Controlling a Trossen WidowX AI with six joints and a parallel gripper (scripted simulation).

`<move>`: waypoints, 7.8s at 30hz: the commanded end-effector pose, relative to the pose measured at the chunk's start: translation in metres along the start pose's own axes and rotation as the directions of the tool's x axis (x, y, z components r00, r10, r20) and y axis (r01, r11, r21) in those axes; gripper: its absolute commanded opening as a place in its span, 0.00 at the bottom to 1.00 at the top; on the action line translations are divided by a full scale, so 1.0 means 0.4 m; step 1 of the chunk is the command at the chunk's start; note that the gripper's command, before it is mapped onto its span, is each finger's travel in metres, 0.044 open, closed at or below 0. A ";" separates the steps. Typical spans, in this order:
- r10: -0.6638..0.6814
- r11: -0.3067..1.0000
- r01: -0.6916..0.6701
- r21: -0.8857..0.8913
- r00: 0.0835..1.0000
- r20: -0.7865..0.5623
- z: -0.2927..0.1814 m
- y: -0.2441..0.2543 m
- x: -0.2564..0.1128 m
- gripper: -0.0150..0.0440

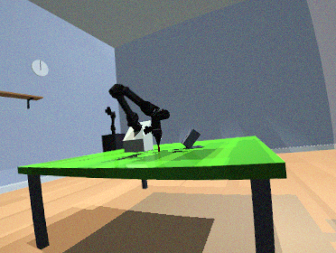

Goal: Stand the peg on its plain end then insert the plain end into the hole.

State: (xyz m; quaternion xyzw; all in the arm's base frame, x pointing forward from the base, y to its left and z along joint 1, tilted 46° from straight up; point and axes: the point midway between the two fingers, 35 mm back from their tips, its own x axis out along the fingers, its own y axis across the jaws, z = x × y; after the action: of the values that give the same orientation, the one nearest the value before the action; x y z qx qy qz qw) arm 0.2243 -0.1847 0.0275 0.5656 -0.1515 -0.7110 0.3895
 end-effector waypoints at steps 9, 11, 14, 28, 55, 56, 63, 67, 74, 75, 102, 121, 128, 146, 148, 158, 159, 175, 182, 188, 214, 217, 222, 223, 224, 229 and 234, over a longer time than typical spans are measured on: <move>-0.010 1.000 0.010 -0.002 1.000 -0.004 -0.011 -0.002 -0.065 0.25; -0.012 1.000 0.012 -0.002 1.000 -0.005 -0.013 -0.004 -0.083 0.25; -0.014 1.000 0.013 -0.004 1.000 -0.005 -0.015 -0.006 -0.111 0.25; -0.014 1.000 0.014 -0.010 1.000 -0.005 -0.020 -0.024 -0.198 0.25; -0.112 0.993 0.099 -0.067 0.968 -0.227 -0.069 -0.036 -0.192 0.25; -0.114 0.993 0.100 -0.070 0.965 -0.236 -0.071 -0.036 -0.192 0.25; -0.124 0.991 0.101 -0.091 0.945 -0.301 -0.086 -0.033 -0.196 0.25; -0.127 0.990 0.097 -0.102 0.932 -0.339 -0.094 -0.031 -0.199 0.25; -0.126 0.989 0.083 -0.123 0.906 -0.405 -0.108 -0.025 -0.205 0.25; -0.126 0.989 0.080 -0.126 0.901 -0.414 -0.110 -0.024 -0.206 0.25; -0.067 0.982 -0.067 -0.179 0.756 -0.651 -0.156 0.020 -0.250 0.25; -0.048 0.978 -0.108 -0.181 0.723 -0.689 -0.196 0.033 -0.237 0.25; -0.042 0.976 -0.121 -0.181 0.713 -0.700 -0.213 0.036 -0.228 0.25; -0.025 0.971 -0.155 -0.180 0.686 -0.727 -0.254 0.043 -0.202 0.25; -0.024 0.971 -0.159 -0.180 0.683 -0.730 -0.258 0.044 -0.199 0.25; -0.017 0.971 -0.166 -0.173 0.672 -0.740 -0.271 0.045 -0.187 0.25; -0.016 0.971 -0.166 -0.171 0.671 -0.741 -0.272 0.045 -0.185 0.25; -0.014 0.973 -0.163 -0.164 0.667 -0.745 -0.288 0.047 -0.170 0.25; -0.013 0.973 -0.162 -0.163 0.667 -0.745 -0.306 0.047 -0.154 0.25; -0.013 0.973 -0.162 -0.163 0.667 -0.745 -0.319 0.044 -0.142 0.25; -0.006 0.975 -0.163 -0.154 0.668 -0.744 -0.314 0.041 -0.143 0.25; -0.006 0.975 -0.163 -0.154 0.668 -0.744 -0.316 0.040 -0.142 0.25; -0.006 0.975 -0.163 -0.154 0.668 -0.744 -0.320 0.038 -0.138 0.25; -0.006 0.975 -0.163 -0.154 0.668 -0.744 -0.320 0.038 -0.138 0.25; -0.006 0.975 -0.163 -0.154 0.668 -0.744 -0.321 0.038 -0.137 0.25; -0.006 0.975 -0.163 -0.154 0.668 -0.744 -0.325 0.037 -0.136 0.25; -0.006 0.975 -0.163 -0.154 0.668 -0.744 -0.328 0.037 -0.134 0.25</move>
State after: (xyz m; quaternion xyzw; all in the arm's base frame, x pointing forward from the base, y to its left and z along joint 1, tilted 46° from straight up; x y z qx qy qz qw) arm 0.3537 -0.1253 0.0362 0.7548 0.0698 -0.4109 0.5065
